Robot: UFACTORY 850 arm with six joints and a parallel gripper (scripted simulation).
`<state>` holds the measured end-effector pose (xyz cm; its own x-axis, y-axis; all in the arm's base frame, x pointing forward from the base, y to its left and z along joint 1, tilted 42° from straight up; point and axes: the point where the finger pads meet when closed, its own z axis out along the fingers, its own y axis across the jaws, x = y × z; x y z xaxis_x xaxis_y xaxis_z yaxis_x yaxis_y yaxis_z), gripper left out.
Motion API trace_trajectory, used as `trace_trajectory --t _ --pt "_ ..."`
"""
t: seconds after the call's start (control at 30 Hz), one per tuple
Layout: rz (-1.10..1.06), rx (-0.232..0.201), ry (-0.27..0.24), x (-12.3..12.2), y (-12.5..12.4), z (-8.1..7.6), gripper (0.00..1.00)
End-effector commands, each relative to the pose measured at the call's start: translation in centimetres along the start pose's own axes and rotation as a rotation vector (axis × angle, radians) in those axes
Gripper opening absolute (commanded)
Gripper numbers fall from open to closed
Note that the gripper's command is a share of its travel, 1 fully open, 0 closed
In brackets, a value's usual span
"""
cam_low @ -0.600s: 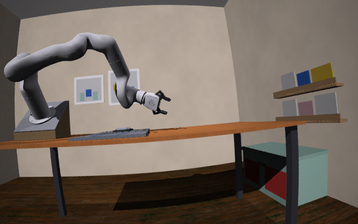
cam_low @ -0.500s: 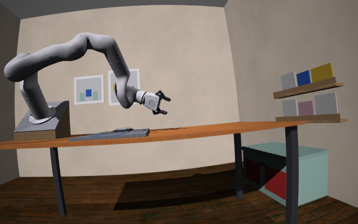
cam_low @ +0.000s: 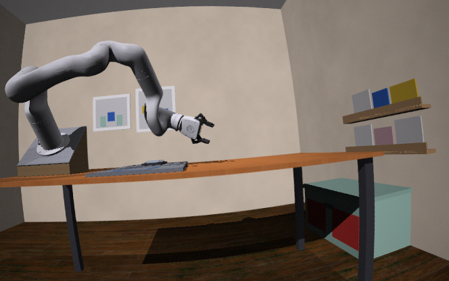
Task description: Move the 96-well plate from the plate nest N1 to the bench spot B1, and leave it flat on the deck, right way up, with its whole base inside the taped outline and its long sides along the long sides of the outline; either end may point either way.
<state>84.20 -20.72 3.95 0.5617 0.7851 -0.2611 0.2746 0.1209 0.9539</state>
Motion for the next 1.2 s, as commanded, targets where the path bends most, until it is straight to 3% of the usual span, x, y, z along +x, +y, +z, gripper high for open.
trace_trajectory --t 0.0,0.07,0.13,0.3,0.37,0.43,0.5,0.6,0.7,0.77,0.83,0.9,1.17 --pt "-0.033 0.043 -0.034 0.1 -0.7 -0.6 1.00" --pt "-0.068 0.089 -0.068 0.1 -1.5 -1.2 1.00" --pt "-0.075 0.099 -0.076 0.2 -2.3 -1.8 1.00" --pt "-0.147 0.205 -0.135 0.3 -4.2 -3.4 1.00" --pt "-0.150 0.211 -0.138 0.3 -4.9 -4.0 1.00" --pt "-0.183 0.264 -0.162 0.4 -5.6 -4.7 1.00" --pt "-0.183 0.264 -0.162 0.4 -5.6 -4.7 1.00" --pt "-0.222 0.329 -0.187 0.5 -6.7 -5.8 1.00" --pt "-0.222 0.329 -0.187 0.6 -7.7 -6.9 1.00" --pt "-0.253 0.386 -0.204 0.6 -8.4 -7.6 1.00" --pt "-0.256 0.391 -0.206 0.7 -9.1 -8.4 1.00" --pt "-0.287 0.448 -0.220 0.8 -9.7 -9.1 1.00" --pt "-0.321 0.516 -0.233 1.2 -11.6 -11.5 1.00"
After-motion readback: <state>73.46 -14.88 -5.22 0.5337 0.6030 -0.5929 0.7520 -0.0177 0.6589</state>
